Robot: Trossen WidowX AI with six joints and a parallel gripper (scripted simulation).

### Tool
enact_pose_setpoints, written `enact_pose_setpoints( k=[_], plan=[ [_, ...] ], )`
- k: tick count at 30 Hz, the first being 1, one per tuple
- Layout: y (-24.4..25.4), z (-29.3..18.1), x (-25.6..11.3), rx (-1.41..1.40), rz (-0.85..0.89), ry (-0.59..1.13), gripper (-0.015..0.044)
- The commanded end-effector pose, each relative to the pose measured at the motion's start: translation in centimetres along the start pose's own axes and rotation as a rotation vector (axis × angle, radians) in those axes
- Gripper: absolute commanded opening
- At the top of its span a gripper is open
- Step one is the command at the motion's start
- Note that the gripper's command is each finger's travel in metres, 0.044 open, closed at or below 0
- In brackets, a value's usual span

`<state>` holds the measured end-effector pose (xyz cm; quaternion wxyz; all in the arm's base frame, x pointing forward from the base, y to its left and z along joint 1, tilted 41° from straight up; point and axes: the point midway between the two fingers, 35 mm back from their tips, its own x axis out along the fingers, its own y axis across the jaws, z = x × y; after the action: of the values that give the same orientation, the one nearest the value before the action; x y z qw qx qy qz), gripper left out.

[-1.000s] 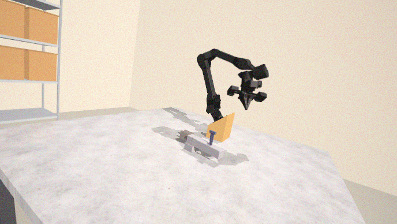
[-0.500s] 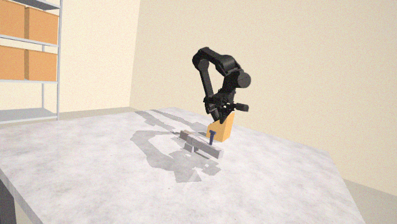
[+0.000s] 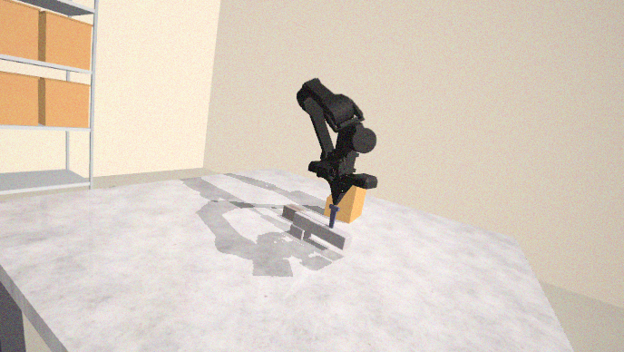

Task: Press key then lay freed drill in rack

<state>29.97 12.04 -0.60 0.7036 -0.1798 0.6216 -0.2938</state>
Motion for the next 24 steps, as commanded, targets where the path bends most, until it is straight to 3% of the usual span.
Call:
enact_pose_setpoints(
  k=[1, 24],
  plan=[
    [0.03, 0.15, 0.67, -0.001, -0.004, 0.001, 0.0],
    [-0.07, 0.05, 1.43, -0.001, -0.004, 0.001, 0.0]
  ],
)
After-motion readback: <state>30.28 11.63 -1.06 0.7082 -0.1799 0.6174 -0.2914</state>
